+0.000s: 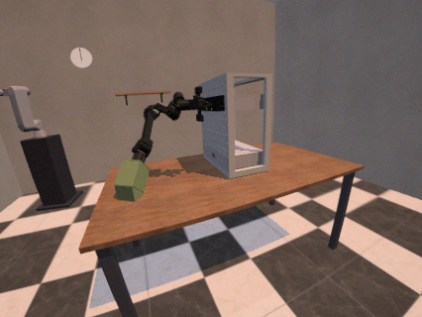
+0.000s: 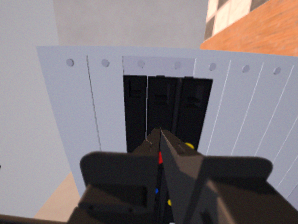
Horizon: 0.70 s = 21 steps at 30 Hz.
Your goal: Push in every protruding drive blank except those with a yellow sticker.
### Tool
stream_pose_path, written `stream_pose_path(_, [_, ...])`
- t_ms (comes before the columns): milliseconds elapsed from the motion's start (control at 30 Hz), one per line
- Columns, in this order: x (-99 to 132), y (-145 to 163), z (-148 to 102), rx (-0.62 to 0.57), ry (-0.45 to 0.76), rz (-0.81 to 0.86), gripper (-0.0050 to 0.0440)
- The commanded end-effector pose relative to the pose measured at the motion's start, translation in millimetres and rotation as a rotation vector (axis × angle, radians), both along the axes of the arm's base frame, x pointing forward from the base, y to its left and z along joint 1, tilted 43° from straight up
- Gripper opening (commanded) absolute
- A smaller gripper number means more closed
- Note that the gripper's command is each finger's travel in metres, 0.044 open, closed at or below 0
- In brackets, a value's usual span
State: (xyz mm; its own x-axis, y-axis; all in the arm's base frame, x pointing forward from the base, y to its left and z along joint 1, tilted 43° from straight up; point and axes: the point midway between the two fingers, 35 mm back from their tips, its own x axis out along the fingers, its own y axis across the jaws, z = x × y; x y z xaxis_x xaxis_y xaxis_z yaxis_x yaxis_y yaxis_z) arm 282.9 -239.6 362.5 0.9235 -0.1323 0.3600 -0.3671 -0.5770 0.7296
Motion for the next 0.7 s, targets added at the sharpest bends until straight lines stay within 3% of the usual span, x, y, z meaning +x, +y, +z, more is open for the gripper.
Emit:
stream_pose_path(0, [4.2,-1.8,9.2,-0.012,-0.014,-0.005,0.0])
stream_pose_path(667, [12.9,-3.6,14.0,-0.012,-0.014,-0.005,0.0])
